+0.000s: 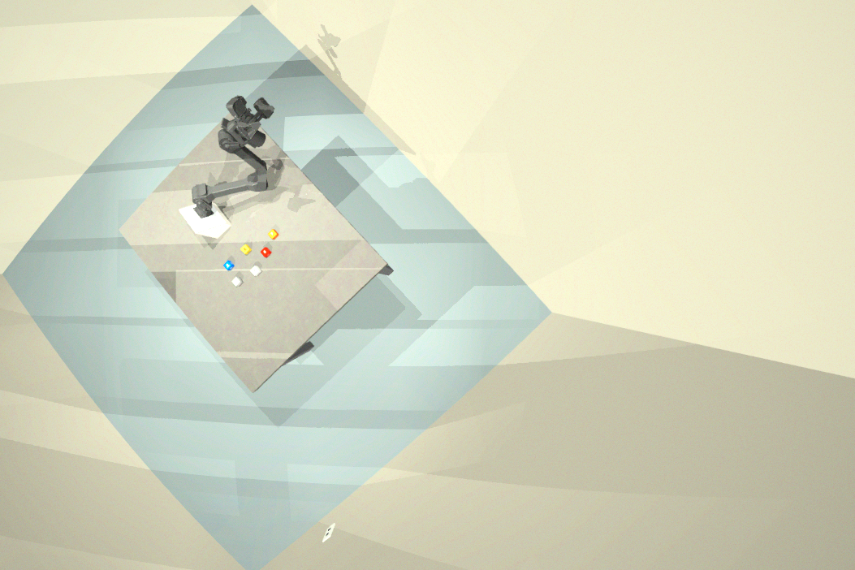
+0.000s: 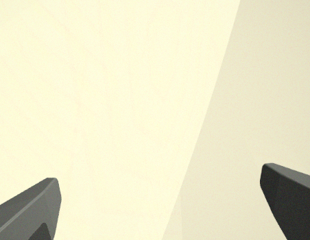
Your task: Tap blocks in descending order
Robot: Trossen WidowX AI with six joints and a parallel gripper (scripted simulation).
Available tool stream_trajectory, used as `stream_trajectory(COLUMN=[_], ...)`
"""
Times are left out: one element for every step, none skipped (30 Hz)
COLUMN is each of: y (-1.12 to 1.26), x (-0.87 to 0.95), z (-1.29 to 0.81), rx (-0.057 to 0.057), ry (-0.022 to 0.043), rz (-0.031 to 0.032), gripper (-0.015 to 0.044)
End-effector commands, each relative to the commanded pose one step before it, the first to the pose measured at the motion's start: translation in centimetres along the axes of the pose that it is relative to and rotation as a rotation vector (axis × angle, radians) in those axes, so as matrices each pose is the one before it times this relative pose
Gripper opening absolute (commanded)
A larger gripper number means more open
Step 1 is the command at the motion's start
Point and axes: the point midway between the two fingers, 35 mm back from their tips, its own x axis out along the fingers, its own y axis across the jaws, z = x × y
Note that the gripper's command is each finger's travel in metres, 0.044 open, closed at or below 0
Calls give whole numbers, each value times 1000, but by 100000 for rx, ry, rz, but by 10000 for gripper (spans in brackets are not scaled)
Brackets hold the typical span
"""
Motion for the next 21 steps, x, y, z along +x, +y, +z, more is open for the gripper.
stream_trajectory(y=[-184,-614,-1227,-1716,-690,-918,-1115,-1412,-1588,-1709,-1798,-1853,-1870,-1891,-1913,-1919,-1920,-1931,-1932,-1900,-1881], x=[-60,-180,-265,-205,-15,-2,23,61,109,160,209,256,296,336,376,412,447,484,520,549,582], z=[557,1645,2648,2872,974,1179,1284,1433,1400,1300,1171,1023,866,721,591,459,332,203,70,-62,-190], rx=[-115,-325,-489,-507,-176,-218,-249,-302,-335,-367,-402,-443,-485,-539,-767,-965,-1218,-1372,-1481,-1556,-1644], ry=[-1301,-3832,-6114,-6527,-2186,-2621,-2820,-3097,-2960,-2670,-2317,-1924,-1514,-1132,-786,-432,-87,278,654,1018,1385], rz=[-311,-1109,-2422,-3631,-1507,-2036,-2516,-3237,-3695,-4028,-4289,-4465,-4548,-4640,-4761,-4834,-4903,-4975,-5012,-4958,-4939], gripper=[400,400,400,400,400,400,400,400,400,400,400,400,400,400,400,400,400,400,400,400,400])
